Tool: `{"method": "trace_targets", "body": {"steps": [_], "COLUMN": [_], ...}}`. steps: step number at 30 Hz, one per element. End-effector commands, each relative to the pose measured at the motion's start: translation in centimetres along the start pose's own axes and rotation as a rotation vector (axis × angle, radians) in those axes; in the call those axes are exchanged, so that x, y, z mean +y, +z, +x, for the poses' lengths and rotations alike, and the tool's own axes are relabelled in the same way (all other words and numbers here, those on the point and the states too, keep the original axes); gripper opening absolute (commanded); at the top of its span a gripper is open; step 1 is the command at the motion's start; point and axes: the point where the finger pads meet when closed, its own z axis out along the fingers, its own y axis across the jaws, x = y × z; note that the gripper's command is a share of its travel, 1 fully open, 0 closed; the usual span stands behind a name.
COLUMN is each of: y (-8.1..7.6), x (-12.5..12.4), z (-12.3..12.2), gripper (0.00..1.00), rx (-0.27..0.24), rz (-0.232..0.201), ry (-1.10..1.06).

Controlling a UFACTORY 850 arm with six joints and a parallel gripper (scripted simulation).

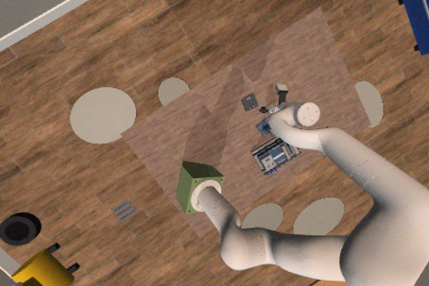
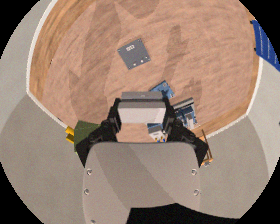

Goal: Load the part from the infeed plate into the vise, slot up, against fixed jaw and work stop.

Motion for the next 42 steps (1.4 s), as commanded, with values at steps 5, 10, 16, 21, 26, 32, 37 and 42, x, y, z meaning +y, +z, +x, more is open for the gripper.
{"method": "trace_targets", "body": {"steps": [5,10,16,21,26,32,37,42], "y": [-0.1,-0.1,-0.1,-0.1,-0.1,-0.1,-0.1,-0.1], "x": [0.6,0.9,1.4,1.9,2.2,2.8,3.3,3.7], "z": [-0.6,-0.8,-1.5,-2.0,-2.4,-3.1,-3.8,-4.3], "gripper": [0.00,0.00,0.00,0.00,0.00,0.00,0.00,0.00], "rx": [0.003,0.003,0.003,0.003,0.003,0.003,0.003,0.003], "rz": [-0.002,-0.002,-0.001,-0.001,-0.001,0.000,0.000,0.000], "ry": [0.127,0.185,0.309,0.419,0.487,0.628,0.750,0.849]}}
